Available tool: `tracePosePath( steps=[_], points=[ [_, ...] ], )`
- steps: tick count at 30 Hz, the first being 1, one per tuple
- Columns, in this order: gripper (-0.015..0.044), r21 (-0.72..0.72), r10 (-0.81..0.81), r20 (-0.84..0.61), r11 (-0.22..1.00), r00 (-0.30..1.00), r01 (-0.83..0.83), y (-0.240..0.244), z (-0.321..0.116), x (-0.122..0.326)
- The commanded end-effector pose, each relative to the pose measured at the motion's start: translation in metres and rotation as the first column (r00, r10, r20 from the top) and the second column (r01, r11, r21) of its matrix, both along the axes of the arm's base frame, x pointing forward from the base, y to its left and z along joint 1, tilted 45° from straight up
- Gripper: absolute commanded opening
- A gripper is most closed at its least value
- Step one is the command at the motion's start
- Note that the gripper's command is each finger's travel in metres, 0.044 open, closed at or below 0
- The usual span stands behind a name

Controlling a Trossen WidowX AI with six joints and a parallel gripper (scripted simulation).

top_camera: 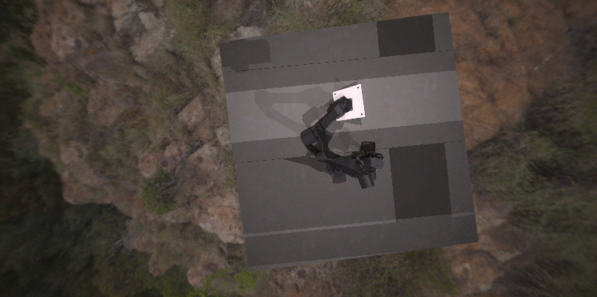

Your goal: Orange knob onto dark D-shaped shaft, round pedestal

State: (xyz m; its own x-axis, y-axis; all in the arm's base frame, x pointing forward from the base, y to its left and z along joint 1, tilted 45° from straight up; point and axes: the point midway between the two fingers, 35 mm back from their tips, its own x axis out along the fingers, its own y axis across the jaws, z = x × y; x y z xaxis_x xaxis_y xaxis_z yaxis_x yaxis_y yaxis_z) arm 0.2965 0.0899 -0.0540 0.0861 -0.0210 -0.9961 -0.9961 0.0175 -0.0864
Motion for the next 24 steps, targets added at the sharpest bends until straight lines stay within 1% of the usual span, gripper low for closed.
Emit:
tracePosePath(
  steps=[1, 13, 24],
  points=[
    [0.0181, 0.049, 0.008, 0.003, 0.999, 1.0, -0.008, -0.003, 0.003, -0.001],
    [0.0181, 0.213, 0.023, 0.006, 0.977, 1.0, -0.024, -0.012, 0.01, -0.002],
    [0.0181, 0.366, 0.036, 0.012, 0.93, 0.999, -0.038, -0.021, 0.015, -0.003]
  ],
)
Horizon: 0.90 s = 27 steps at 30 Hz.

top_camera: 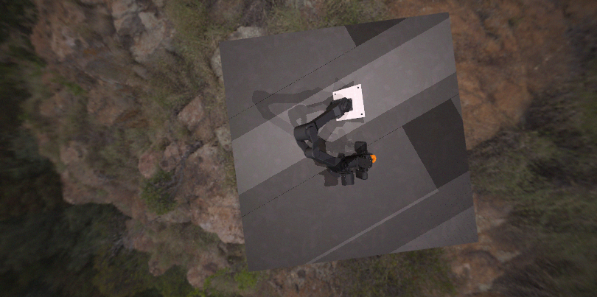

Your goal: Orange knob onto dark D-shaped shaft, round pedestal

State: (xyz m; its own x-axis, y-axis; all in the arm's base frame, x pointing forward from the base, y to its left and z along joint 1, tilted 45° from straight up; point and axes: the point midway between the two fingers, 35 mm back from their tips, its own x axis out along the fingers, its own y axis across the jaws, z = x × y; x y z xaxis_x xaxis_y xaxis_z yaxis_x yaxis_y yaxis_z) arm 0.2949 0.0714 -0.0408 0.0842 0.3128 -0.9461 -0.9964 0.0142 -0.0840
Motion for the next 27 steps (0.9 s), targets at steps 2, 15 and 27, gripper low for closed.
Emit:
tracePosePath(
  steps=[2, 15, 27],
  points=[
    [0.0181, 0.047, 0.007, 0.002, 0.999, 1.0, -0.007, -0.0034, 0.0017, -0.0014],
    [0.026, 0.022, 0.005, 0.002, 1.0, 1.0, -0.005, -0.002, 0.0015, -0.0009],
    [0.026, 0.022, 0.005, 0.002, 1.0, 1.0, -0.005, -0.002, 0.0015, -0.0009]
  ],
)
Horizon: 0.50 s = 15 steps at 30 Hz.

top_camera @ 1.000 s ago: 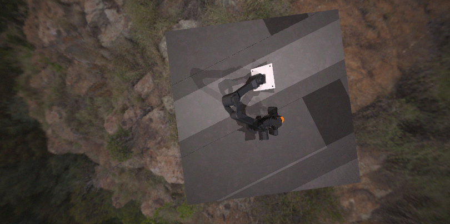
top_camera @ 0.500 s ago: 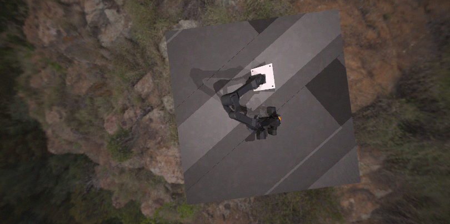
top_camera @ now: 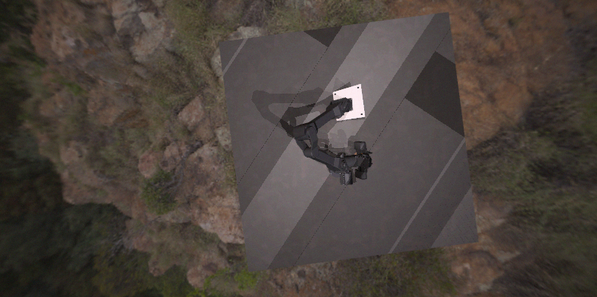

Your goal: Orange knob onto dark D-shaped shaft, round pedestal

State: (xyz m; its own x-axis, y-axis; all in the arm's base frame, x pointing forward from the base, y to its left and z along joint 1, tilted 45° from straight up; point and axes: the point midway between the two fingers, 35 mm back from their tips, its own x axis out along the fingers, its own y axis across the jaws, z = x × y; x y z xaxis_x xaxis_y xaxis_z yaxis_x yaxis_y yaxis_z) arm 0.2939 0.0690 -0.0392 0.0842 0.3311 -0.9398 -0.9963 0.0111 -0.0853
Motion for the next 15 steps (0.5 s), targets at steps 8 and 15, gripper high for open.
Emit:
tracePosePath(
  steps=[8, 15],
  points=[
    [0.0312, 0.003, 0.0, 0.0, 1.0, 1.0, 0.0, 0.0004, 0.0, 0.0001],
    [0.044, 0.003, 0.0, 0.0, 1.0, 1.0, 0.0, 0.0004, 0.0, 0.0001]
  ],
)
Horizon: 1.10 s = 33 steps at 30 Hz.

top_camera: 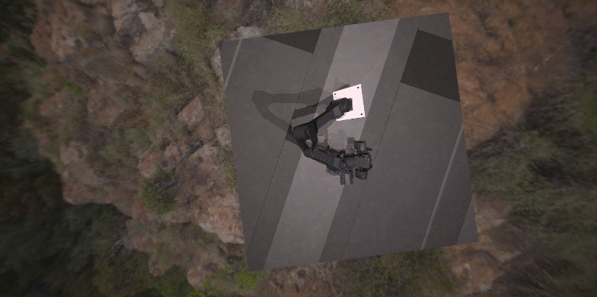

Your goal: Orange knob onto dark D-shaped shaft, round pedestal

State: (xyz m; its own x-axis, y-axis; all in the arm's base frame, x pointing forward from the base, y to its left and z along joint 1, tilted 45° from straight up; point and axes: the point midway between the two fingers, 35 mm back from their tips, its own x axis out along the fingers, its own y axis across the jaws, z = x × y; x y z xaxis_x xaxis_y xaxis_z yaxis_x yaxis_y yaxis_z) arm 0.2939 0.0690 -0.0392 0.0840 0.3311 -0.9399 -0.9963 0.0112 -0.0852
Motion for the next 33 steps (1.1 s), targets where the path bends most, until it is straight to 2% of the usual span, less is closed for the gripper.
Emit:
tracePosePath(
  steps=[1, 4, 9, 15, 18, 21, 24, 27, 29, 33],
  points=[
    [0.044, 0.003, 0.0, 0.0, 1.0, 1.0, 0.0, 0.0, 0.0, 0.0],
    [0.044, 0.003, 0.0, 0.0, 1.0, 1.0, 0.0, 0.003, 0.002, 0.0],
    [0.044, 0.004, 0.0, 0.0, 1.0, 1.0, 0.0, 0.055, 0.054, -0.003],
    [0.044, -0.021, -0.006, -0.015, 1.0, 1.0, 0.006, 0.058, 0.055, -0.005],
    [0.044, -0.16, -0.041, -0.081, 0.987, 0.996, 0.027, 0.06, 0.048, -0.008],
    [0.044, -0.406, -0.098, -0.132, 0.913, 0.986, 0.036, 0.062, 0.042, -0.014],
    [0.044, -0.643, -0.143, -0.109, 0.765, 0.984, 0.04, 0.06, 0.048, -0.016],
    [0.044, -0.829, -0.124, -0.018, 0.556, 0.992, 0.054, 0.063, 0.065, -0.011],
    [0.044, -0.886, -0.086, 0.035, 0.458, 0.996, 0.071, 0.067, 0.074, -0.007],
    [0.044, -0.892, -0.08, 0.042, 0.445, 0.996, 0.073, 0.068, 0.076, -0.007]
  ],
)
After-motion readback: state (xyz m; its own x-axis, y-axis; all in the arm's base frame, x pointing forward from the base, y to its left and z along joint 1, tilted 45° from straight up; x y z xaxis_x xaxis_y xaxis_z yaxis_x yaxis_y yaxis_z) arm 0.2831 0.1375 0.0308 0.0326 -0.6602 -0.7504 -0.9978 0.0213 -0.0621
